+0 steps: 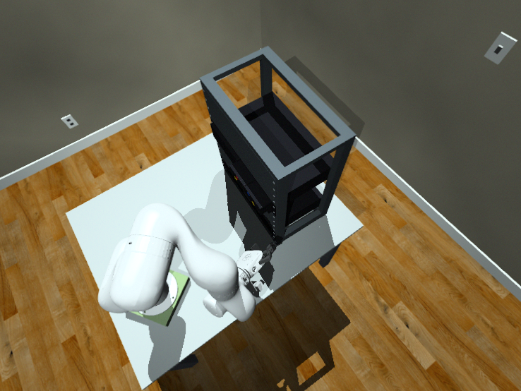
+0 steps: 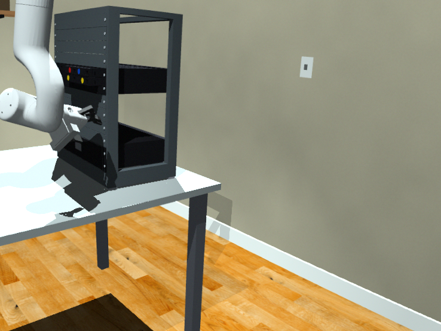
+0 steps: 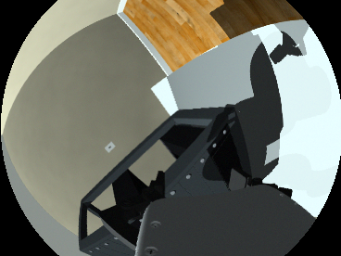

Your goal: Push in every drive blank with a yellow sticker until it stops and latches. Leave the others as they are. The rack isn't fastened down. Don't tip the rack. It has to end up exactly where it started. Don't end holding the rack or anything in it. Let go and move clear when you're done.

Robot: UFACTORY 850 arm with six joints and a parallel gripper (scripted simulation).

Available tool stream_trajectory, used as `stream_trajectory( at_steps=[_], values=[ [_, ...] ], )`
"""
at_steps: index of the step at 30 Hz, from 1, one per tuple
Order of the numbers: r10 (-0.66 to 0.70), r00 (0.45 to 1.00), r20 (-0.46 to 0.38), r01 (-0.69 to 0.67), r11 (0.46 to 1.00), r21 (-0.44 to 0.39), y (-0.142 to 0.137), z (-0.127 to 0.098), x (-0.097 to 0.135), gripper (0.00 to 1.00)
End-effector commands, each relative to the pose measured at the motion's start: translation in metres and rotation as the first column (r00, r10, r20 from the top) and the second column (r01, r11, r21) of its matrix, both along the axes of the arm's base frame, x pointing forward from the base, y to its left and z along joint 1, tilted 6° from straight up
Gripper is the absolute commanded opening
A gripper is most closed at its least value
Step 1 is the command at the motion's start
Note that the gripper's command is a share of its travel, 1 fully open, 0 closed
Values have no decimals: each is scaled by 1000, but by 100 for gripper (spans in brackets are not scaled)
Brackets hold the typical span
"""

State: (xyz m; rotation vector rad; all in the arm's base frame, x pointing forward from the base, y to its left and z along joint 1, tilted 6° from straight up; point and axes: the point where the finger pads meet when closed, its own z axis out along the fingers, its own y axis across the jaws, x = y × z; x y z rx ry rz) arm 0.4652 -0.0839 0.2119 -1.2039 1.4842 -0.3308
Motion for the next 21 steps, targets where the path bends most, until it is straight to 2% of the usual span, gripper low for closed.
stream_trajectory(
  at_steps=[1, 12, 21],
  values=[
    [1, 1000, 0, -1, 1000, 0, 0, 0, 0, 100],
    [13, 1000, -21, -13, 1000, 5, 6, -3, -2, 100],
    [45, 996, -79, -44, 999, 17, 20, -12, -9, 100]
  ],
)
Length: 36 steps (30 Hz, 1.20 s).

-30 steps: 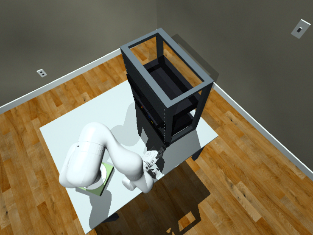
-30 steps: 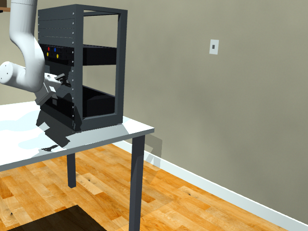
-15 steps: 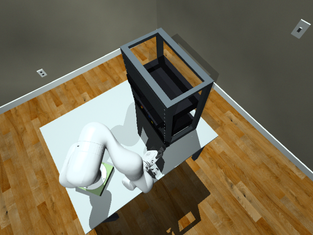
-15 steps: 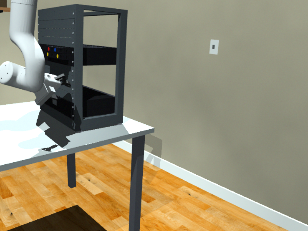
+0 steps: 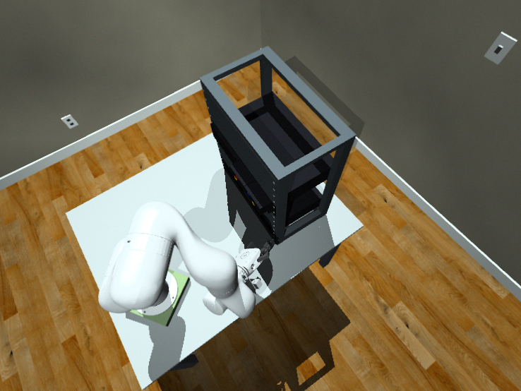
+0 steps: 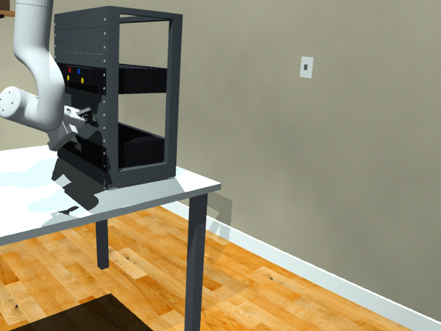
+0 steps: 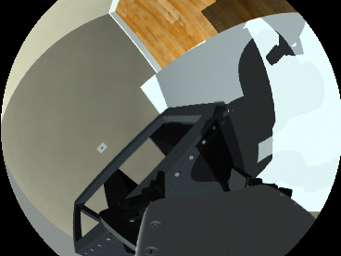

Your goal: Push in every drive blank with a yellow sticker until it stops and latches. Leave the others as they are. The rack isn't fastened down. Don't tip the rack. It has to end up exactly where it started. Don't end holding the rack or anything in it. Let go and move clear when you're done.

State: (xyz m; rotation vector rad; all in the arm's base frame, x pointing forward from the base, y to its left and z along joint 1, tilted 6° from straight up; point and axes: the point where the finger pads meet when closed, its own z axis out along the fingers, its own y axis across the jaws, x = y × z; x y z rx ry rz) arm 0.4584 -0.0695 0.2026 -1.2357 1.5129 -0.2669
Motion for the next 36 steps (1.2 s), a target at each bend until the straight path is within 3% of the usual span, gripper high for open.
stream_trajectory(
  at_steps=[1, 8, 22, 24, 36],
  values=[
    [17, 999, -31, -17, 1000, 5, 8, -5, -4, 100],
    [46, 995, -86, -45, 999, 14, 20, -13, -11, 100],
    [148, 936, -320, -146, 989, 31, 65, -49, -52, 100],
    [148, 936, -320, -146, 989, 31, 65, -49, -52, 100],
    [191, 797, -573, -237, 971, -6, 95, -86, -111, 100]
  ],
)
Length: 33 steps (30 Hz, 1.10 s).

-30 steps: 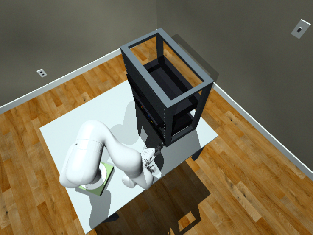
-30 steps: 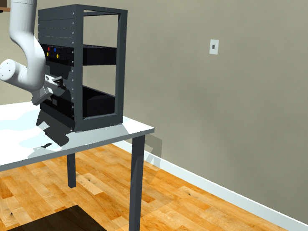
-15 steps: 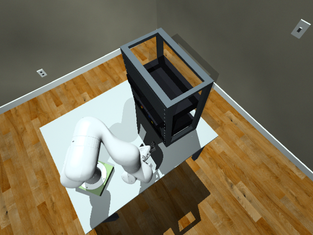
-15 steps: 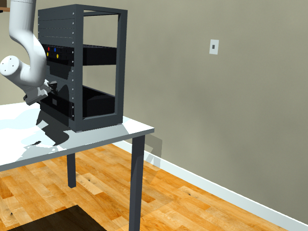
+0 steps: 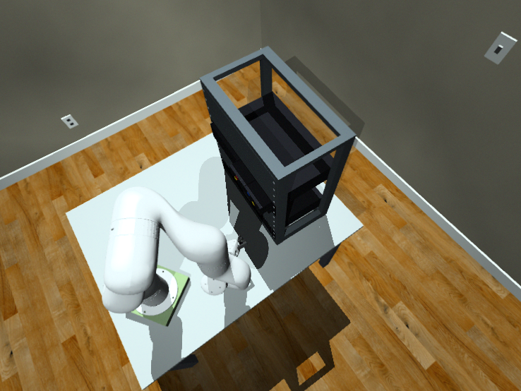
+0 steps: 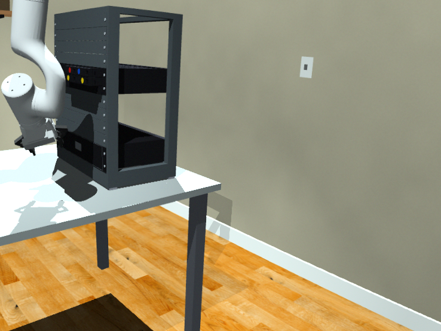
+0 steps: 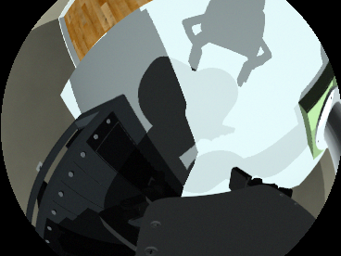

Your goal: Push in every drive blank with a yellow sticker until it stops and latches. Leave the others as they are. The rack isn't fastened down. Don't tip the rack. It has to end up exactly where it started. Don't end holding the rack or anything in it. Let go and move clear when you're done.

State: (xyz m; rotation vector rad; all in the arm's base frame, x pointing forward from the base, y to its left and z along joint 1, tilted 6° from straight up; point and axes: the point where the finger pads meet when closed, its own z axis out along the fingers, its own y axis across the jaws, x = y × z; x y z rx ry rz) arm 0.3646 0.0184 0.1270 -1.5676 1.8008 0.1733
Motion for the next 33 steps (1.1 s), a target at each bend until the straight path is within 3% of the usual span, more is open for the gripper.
stream_trajectory(
  at_steps=[1, 8, 19, 24, 33],
  values=[
    [34, 994, -107, -38, 998, -43, 9, -13, -23, 100],
    [54, 974, -219, -82, 990, -117, 11, -28, -51, 100],
    [26, 917, -398, -176, 922, -345, -7, -49, -105, 100],
    [3, 908, -420, -196, 887, -418, -18, -52, -115, 100],
    [-77, 917, -392, -213, 737, -641, -53, -48, -125, 100]
  ],
)
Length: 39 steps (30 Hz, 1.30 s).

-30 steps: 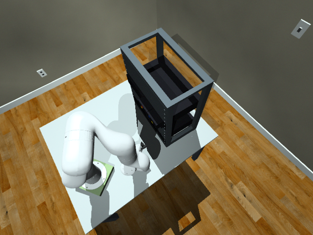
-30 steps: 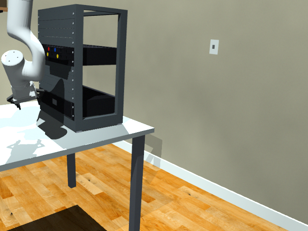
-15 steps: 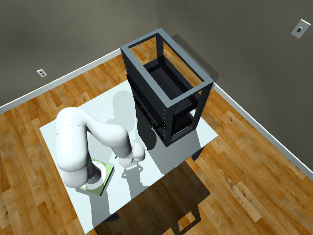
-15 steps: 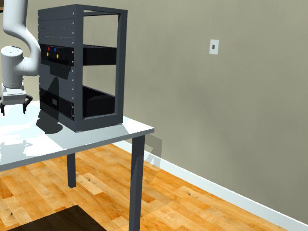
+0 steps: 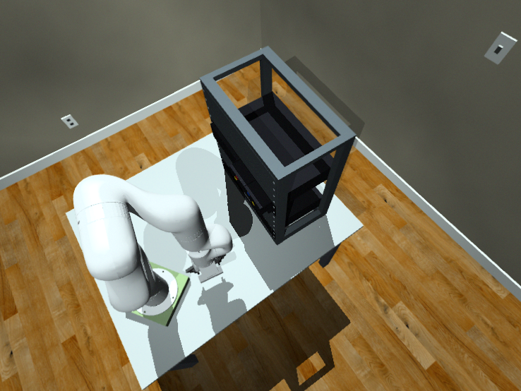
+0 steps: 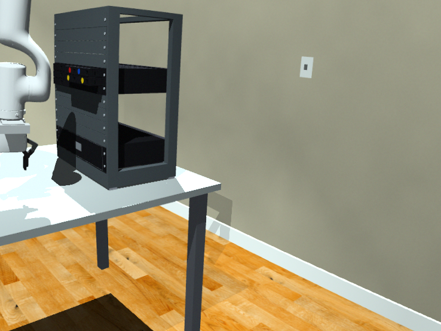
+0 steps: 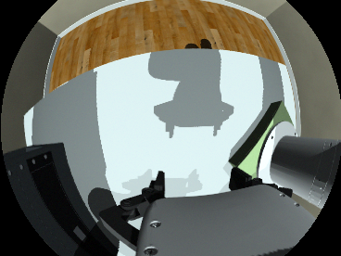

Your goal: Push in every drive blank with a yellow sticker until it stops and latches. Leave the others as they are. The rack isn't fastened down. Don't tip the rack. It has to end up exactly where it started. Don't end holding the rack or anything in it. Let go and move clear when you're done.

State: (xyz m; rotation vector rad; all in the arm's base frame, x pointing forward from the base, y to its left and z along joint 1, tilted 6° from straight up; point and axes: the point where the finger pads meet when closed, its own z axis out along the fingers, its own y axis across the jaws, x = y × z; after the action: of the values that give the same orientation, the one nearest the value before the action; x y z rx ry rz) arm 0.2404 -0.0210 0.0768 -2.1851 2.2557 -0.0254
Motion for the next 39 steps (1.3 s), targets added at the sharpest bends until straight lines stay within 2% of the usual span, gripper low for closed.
stream_trajectory(
  at_steps=[1, 3, 6, 12, 15, 20, 23, 29, 30, 38, 39],
  values=[
    [19, 999, 30, -14, 990, -140, -18, 4, 0, 100],
    [30, 998, 54, -19, 981, -196, -25, 7, 2, 100],
    [30, 998, 54, -19, 981, -196, -25, 7, 2, 100],
    [66, 988, 138, -19, 947, -321, -40, 20, 15, 100],
    [75, 985, 158, -17, 939, -343, -43, 23, 18, 100],
    [116, 962, 247, -2, 908, -418, -49, 38, 33, 100],
    [116, 962, 247, -2, 908, -418, -49, 38, 33, 100],
    [187, 899, 397, 35, 871, -490, -48, 64, 59, 100],
    [187, 899, 397, 35, 871, -490, -48, 64, 59, 100],
    [275, 754, 596, 90, 856, -509, -31, 104, 93, 100],
    [275, 754, 596, 90, 856, -509, -31, 104, 93, 100]
  ],
)
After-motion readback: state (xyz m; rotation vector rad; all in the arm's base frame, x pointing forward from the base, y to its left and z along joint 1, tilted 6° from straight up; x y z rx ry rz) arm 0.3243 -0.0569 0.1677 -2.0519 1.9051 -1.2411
